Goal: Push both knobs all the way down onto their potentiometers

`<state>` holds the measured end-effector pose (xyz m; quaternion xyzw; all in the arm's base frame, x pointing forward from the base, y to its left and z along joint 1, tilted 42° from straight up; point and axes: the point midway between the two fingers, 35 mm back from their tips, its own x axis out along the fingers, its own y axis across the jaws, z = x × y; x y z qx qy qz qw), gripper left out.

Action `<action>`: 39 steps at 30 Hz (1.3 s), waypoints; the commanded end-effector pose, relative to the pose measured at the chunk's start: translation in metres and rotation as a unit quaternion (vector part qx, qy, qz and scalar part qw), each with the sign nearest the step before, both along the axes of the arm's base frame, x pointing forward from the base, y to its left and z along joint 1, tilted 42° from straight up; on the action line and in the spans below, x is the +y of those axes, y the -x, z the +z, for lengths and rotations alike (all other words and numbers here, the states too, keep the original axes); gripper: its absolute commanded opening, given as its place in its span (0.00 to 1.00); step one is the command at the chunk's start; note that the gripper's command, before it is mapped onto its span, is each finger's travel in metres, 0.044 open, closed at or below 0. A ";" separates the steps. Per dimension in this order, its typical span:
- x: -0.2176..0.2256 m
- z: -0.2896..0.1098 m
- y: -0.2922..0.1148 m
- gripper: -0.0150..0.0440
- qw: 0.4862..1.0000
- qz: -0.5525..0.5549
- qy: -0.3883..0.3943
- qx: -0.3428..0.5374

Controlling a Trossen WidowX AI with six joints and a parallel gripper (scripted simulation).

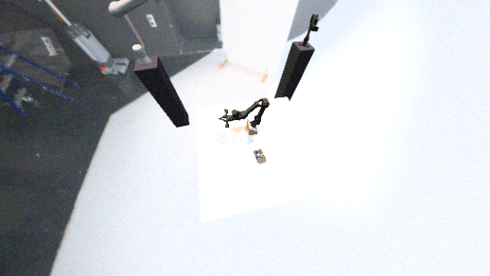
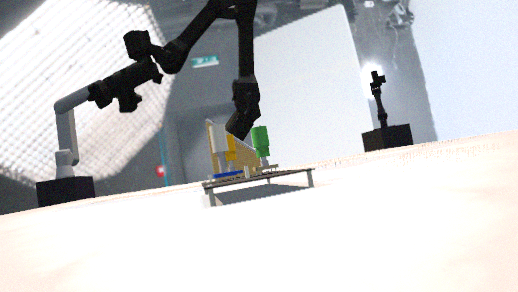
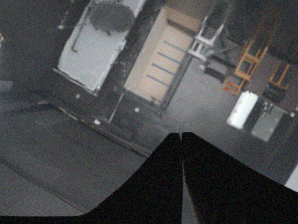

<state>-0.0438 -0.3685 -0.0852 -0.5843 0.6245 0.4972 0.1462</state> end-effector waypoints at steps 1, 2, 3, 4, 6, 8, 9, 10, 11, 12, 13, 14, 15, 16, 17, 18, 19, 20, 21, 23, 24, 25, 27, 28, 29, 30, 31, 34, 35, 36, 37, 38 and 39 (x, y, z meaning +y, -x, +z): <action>-0.003 -0.001 -0.017 0.25 0.997 0.065 -0.025 0.017; -0.003 -0.001 -0.021 0.25 0.996 0.080 -0.032 0.021; -0.003 -0.002 -0.025 0.25 0.994 0.095 -0.038 0.025; -0.003 -0.002 -0.029 0.25 0.992 0.111 -0.044 0.029; -0.003 -0.003 -0.038 0.25 0.988 0.142 -0.056 0.037; -0.003 -0.004 -0.046 0.25 0.982 0.173 -0.068 0.045; -0.003 -0.005 -0.050 0.25 0.978 0.188 -0.073 0.049; -0.002 -0.005 -0.054 0.25 0.974 0.204 -0.078 0.053; -0.002 -0.005 -0.059 0.25 0.970 0.219 -0.083 0.057; -0.002 -0.006 -0.063 0.25 0.966 0.235 -0.088 0.061; -0.001 -0.006 -0.067 0.25 0.961 0.251 -0.093 0.064; -0.001 -0.006 -0.071 0.25 0.957 0.266 -0.098 0.068; 0.000 -0.007 -0.076 0.25 0.951 0.281 -0.103 0.072; 0.000 -0.007 -0.080 0.25 0.946 0.297 -0.107 0.076; 0.001 -0.007 -0.084 0.25 0.940 0.312 -0.111 0.079; 0.002 -0.007 -0.088 0.25 0.934 0.328 -0.115 0.083; 0.002 -0.008 -0.092 0.25 0.928 0.343 -0.119 0.086; 0.003 -0.008 -0.097 0.25 0.921 0.358 -0.123 0.090; 0.004 -0.008 -0.101 0.25 0.914 0.373 -0.127 0.093; 0.006 -0.008 -0.109 0.25 0.900 0.403 -0.134 0.100; 0.007 -0.008 -0.113 0.25 0.892 0.418 -0.137 0.103; 0.008 -0.008 -0.117 0.25 0.884 0.432 -0.140 0.107; 0.011 -0.008 -0.125 0.25 0.868 0.461 -0.146 0.114; 0.012 -0.008 -0.129 0.25 0.859 0.476 -0.149 0.117; 0.013 -0.008 -0.132 0.25 0.850 0.490 -0.152 0.120; 0.015 -0.008 -0.136 0.25 0.841 0.504 -0.155 0.124; 0.016 -0.008 -0.140 0.25 0.831 0.518 -0.157 0.127; 0.021 -0.007 -0.152 0.25 0.802 0.558 -0.163 0.135; 0.023 -0.007 -0.155 0.25 0.793 0.571 -0.165 0.137; 0.025 -0.006 -0.159 0.25 0.782 0.584 -0.167 0.139; 0.027 -0.006 -0.163 0.25 0.772 0.596 -0.168 0.141; 0.029 -0.006 -0.167 0.25 0.762 0.609 -0.170 0.143; 0.031 -0.005 -0.171 0.25 0.751 0.621 -0.171 0.145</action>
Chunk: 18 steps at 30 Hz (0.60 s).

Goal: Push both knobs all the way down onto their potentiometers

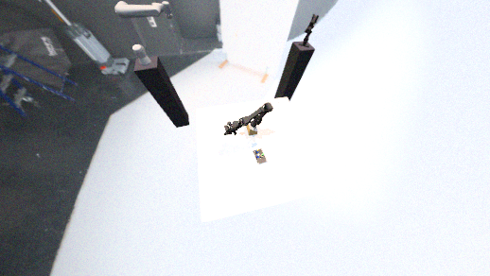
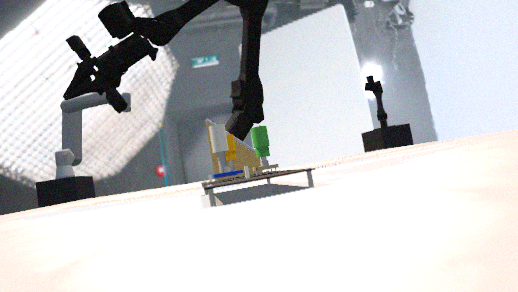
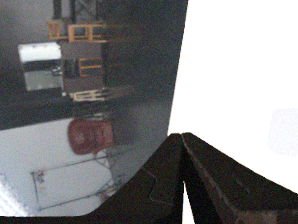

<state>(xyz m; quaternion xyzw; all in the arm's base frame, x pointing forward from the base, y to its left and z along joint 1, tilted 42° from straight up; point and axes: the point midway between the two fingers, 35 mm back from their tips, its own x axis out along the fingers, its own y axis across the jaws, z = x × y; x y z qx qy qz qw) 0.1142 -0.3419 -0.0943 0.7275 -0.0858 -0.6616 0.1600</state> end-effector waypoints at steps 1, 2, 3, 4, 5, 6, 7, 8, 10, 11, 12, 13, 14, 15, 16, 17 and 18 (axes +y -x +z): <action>0.007 0.004 -0.016 0.25 0.998 0.068 -0.010 0.005; 0.009 0.005 -0.020 0.25 0.996 0.084 -0.014 0.007; 0.011 0.005 -0.024 0.25 0.995 0.100 -0.017 0.008; 0.013 0.005 -0.028 0.25 0.993 0.116 -0.020 0.010; 0.016 0.006 -0.031 0.25 0.991 0.133 -0.023 0.011; 0.018 0.007 -0.035 0.25 0.988 0.149 -0.026 0.012; 0.021 0.007 -0.038 0.25 0.986 0.165 -0.029 0.013; 0.023 0.008 -0.042 0.25 0.983 0.180 -0.032 0.014; 0.028 0.009 -0.049 0.25 0.976 0.213 -0.037 0.016; 0.030 0.009 -0.052 0.25 0.972 0.230 -0.040 0.017; 0.033 0.010 -0.055 0.25 0.968 0.246 -0.042 0.018; 0.035 0.011 -0.058 0.25 0.964 0.262 -0.045 0.018; 0.038 0.011 -0.062 0.25 0.959 0.279 -0.047 0.019; 0.040 0.012 -0.065 0.25 0.954 0.295 -0.049 0.020; 0.043 0.013 -0.068 0.25 0.949 0.311 -0.051 0.020; 0.046 0.013 -0.071 0.25 0.943 0.327 -0.053 0.020; 0.048 0.014 -0.074 0.25 0.937 0.343 -0.055 0.020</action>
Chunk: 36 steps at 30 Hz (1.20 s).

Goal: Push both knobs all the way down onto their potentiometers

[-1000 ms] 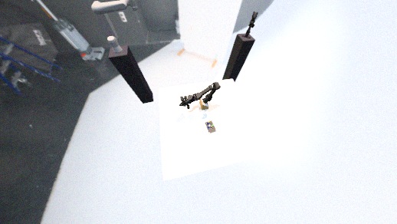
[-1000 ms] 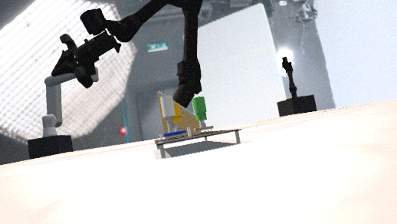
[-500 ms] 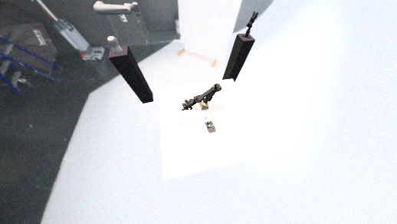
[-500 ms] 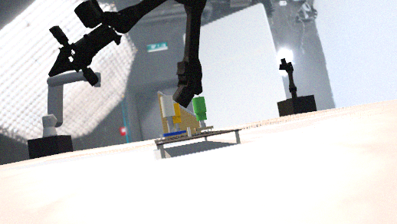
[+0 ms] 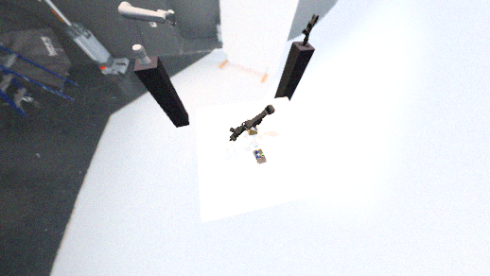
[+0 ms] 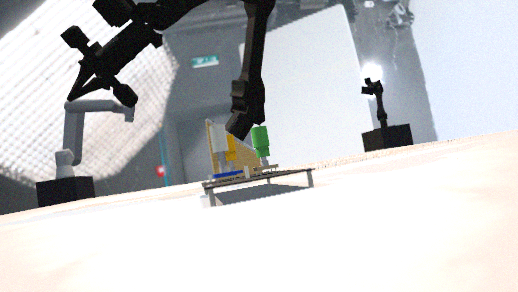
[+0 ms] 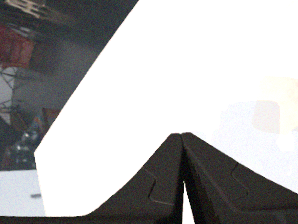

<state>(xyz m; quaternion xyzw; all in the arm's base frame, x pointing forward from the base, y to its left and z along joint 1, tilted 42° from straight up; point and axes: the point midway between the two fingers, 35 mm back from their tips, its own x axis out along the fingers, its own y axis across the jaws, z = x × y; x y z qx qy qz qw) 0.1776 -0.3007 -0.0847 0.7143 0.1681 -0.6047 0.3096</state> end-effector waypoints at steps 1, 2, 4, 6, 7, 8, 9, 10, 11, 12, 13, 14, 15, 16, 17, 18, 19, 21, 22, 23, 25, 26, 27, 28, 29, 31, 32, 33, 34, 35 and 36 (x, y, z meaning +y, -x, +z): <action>0.010 0.005 -0.014 0.25 0.997 0.071 -0.008 -0.002; 0.012 0.006 -0.017 0.25 0.996 0.088 -0.010 -0.002; 0.018 0.008 -0.023 0.25 0.992 0.122 -0.015 -0.003; 0.024 0.010 -0.029 0.25 0.988 0.156 -0.019 -0.004; 0.027 0.011 -0.031 0.25 0.985 0.172 -0.022 -0.005; 0.030 0.012 -0.034 0.25 0.982 0.189 -0.024 -0.006; 0.033 0.013 -0.037 0.25 0.978 0.206 -0.026 -0.007; 0.036 0.014 -0.040 0.25 0.974 0.223 -0.028 -0.008; 0.039 0.015 -0.043 0.25 0.970 0.239 -0.030 -0.009; 0.042 0.016 -0.045 0.25 0.966 0.256 -0.032 -0.010; 0.045 0.017 -0.048 0.25 0.962 0.272 -0.034 -0.012; 0.048 0.019 -0.050 0.25 0.957 0.288 -0.036 -0.014; 0.051 0.020 -0.053 0.25 0.952 0.304 -0.038 -0.015; 0.055 0.021 -0.056 0.25 0.946 0.321 -0.040 -0.017; 0.058 0.022 -0.058 0.25 0.941 0.337 -0.042 -0.019; 0.062 0.024 -0.061 0.25 0.935 0.353 -0.043 -0.021; 0.065 0.025 -0.064 0.25 0.928 0.368 -0.045 -0.023; 0.072 0.028 -0.069 0.25 0.915 0.399 -0.047 -0.027; 0.076 0.030 -0.071 0.25 0.908 0.415 -0.049 -0.029; 0.080 0.031 -0.073 0.25 0.901 0.430 -0.050 -0.032; 0.087 0.034 -0.078 0.25 0.886 0.460 -0.052 -0.037; 0.090 0.036 -0.080 0.25 0.878 0.475 -0.054 -0.040; 0.094 0.038 -0.082 0.25 0.869 0.489 -0.055 -0.043; 0.097 0.039 -0.084 0.25 0.861 0.504 -0.056 -0.046; 0.101 0.041 -0.086 0.25 0.852 0.518 -0.056 -0.049; 0.108 0.044 -0.090 0.25 0.834 0.546 -0.058 -0.056; 0.112 0.046 -0.092 0.25 0.825 0.560 -0.059 -0.060; 0.115 0.048 -0.094 0.25 0.815 0.573 -0.061 -0.063; 0.119 0.050 -0.095 0.25 0.805 0.587 -0.062 -0.068; 0.123 0.052 -0.097 0.25 0.794 0.600 -0.063 -0.072; 0.127 0.054 -0.099 0.25 0.784 0.613 -0.064 -0.076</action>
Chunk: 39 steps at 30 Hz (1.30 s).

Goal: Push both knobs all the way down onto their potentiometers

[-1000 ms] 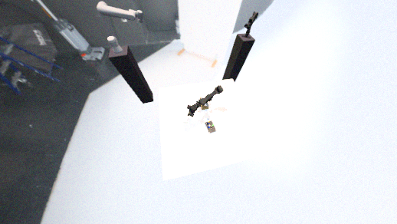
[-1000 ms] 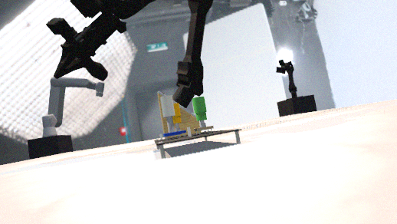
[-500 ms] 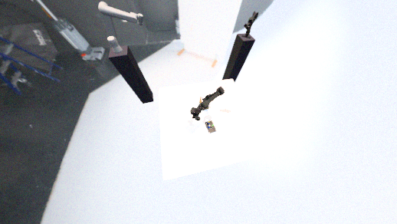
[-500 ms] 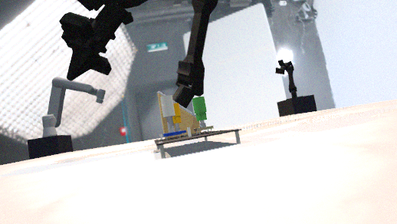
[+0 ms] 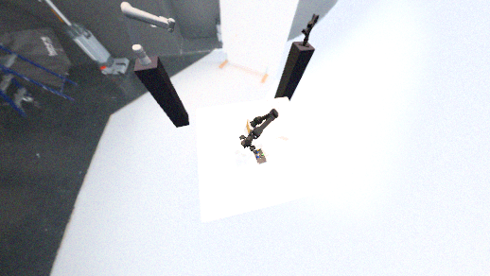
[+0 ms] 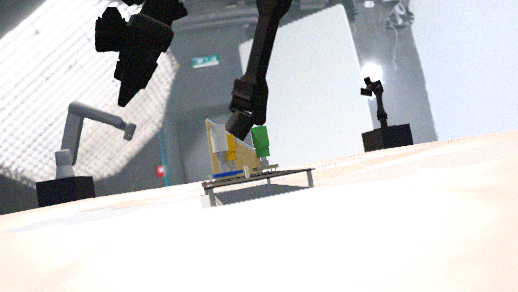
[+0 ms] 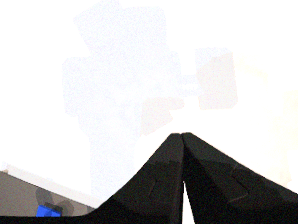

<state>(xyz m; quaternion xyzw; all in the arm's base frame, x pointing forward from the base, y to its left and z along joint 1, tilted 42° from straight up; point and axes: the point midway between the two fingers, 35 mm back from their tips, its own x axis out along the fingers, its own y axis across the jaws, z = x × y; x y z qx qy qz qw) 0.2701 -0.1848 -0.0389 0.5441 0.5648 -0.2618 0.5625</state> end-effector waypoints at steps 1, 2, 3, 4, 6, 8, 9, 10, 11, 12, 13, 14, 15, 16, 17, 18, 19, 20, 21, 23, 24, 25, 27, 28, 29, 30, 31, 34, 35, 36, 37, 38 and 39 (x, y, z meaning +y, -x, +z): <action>0.015 0.010 -0.008 0.25 0.997 0.067 -0.011 -0.021; 0.018 0.012 -0.010 0.25 0.996 0.084 -0.014 -0.025; 0.022 0.014 -0.011 0.25 0.994 0.099 -0.017 -0.030; 0.026 0.016 -0.013 0.25 0.993 0.115 -0.020 -0.035; 0.034 0.020 -0.016 0.25 0.988 0.147 -0.027 -0.044; 0.041 0.024 -0.018 0.25 0.982 0.177 -0.034 -0.055; 0.045 0.027 -0.020 0.25 0.979 0.192 -0.037 -0.060; 0.049 0.029 -0.021 0.25 0.975 0.207 -0.041 -0.065; 0.053 0.031 -0.022 0.25 0.971 0.222 -0.044 -0.071; 0.057 0.033 -0.023 0.25 0.967 0.237 -0.047 -0.077; 0.060 0.036 -0.024 0.25 0.963 0.251 -0.051 -0.082; 0.064 0.038 -0.025 0.25 0.959 0.265 -0.054 -0.088; 0.068 0.040 -0.026 0.25 0.954 0.280 -0.058 -0.094; 0.072 0.043 -0.027 0.25 0.949 0.293 -0.061 -0.100; 0.076 0.045 -0.028 0.25 0.943 0.307 -0.065 -0.106; 0.080 0.048 -0.029 0.25 0.938 0.321 -0.068 -0.112; 0.083 0.050 -0.030 0.25 0.932 0.334 -0.072 -0.118; 0.087 0.053 -0.031 0.25 0.926 0.347 -0.075 -0.125; 0.091 0.055 -0.032 0.25 0.920 0.360 -0.079 -0.131; 0.099 0.060 -0.033 0.25 0.907 0.386 -0.086 -0.144; 0.103 0.063 -0.034 0.25 0.901 0.398 -0.089 -0.151; 0.107 0.066 -0.035 0.25 0.894 0.410 -0.093 -0.157; 0.113 0.071 -0.036 0.25 0.881 0.431 -0.099 -0.169; 0.115 0.072 -0.036 0.25 0.877 0.436 -0.100 -0.173; 0.116 0.072 -0.036 0.25 0.876 0.438 -0.101 -0.174; 0.116 0.072 -0.036 0.25 0.876 0.438 -0.101 -0.174; 0.116 0.072 -0.036 0.25 0.876 0.438 -0.101 -0.174; 0.122 0.065 -0.037 0.25 0.876 0.438 -0.101 -0.174; 0.127 0.059 -0.037 0.25 0.876 0.438 -0.101 -0.174; 0.129 0.057 -0.037 0.25 0.876 0.438 -0.101 -0.174; 0.129 0.057 -0.037 0.25 0.876 0.438 -0.101 -0.174; 0.129 0.057 -0.037 0.25 0.876 0.438 -0.101 -0.174; 0.129 0.057 -0.037 0.25 0.876 0.438 -0.101 -0.174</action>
